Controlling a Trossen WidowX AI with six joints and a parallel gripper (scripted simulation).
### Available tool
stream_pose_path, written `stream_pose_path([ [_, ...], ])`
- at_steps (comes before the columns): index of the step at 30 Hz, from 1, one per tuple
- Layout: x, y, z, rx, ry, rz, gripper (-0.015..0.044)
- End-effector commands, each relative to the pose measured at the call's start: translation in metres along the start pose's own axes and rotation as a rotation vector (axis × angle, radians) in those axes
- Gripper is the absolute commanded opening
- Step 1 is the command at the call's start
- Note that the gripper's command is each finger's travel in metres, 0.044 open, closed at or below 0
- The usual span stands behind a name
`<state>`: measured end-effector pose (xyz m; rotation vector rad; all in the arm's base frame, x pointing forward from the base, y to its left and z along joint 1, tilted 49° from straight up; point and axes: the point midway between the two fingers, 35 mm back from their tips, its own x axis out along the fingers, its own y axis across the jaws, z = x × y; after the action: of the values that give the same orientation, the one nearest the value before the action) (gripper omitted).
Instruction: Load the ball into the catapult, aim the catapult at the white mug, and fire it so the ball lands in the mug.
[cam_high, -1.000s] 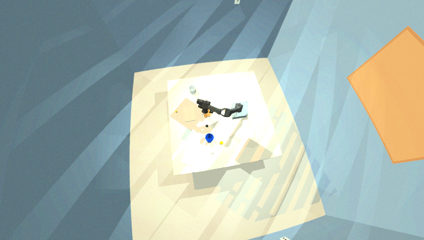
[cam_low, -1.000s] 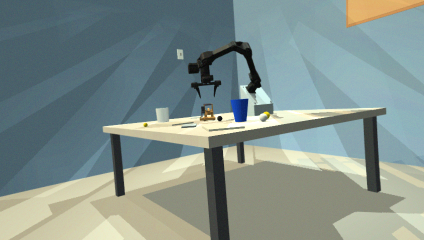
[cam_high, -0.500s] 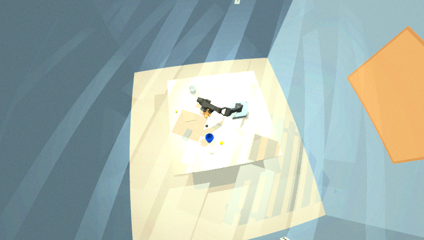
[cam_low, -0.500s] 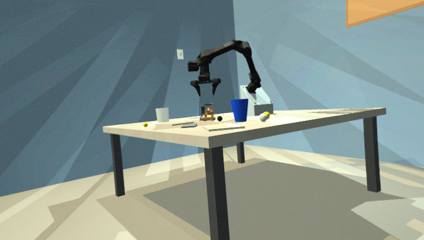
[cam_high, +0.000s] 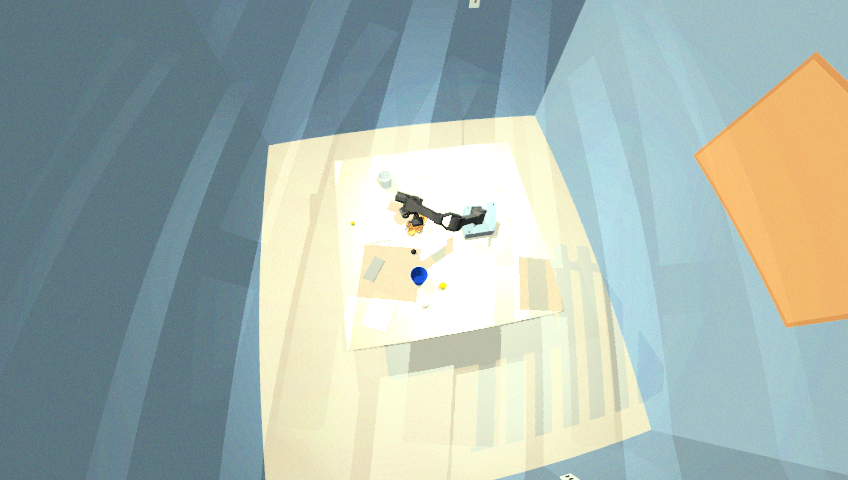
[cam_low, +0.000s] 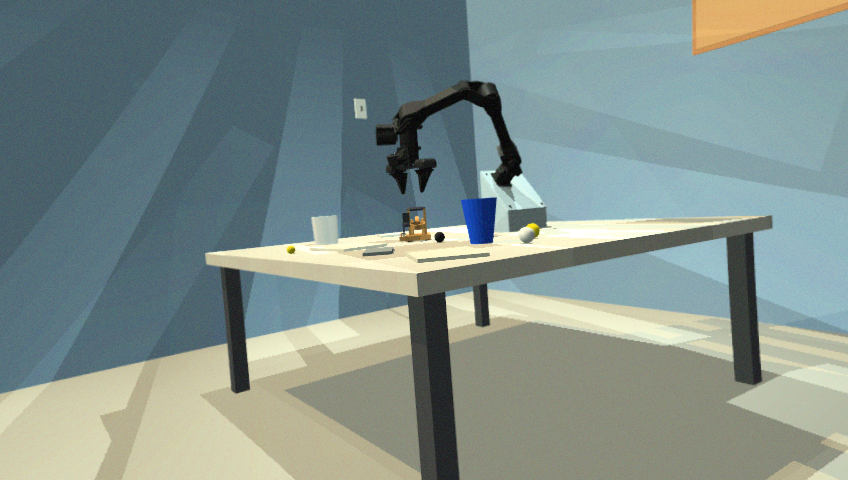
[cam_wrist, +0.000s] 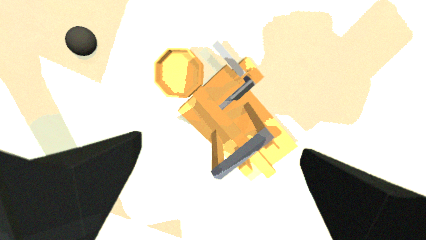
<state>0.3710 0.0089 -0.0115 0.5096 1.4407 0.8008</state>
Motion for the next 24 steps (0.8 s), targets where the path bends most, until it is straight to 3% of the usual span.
stream_pose_path([
  [1, 0.003, -0.005, -0.006, 0.147, 0.005, -0.001, 0.044],
  [24, 0.01, -0.027, -0.025, 0.946, 0.005, -0.003, 0.044],
])
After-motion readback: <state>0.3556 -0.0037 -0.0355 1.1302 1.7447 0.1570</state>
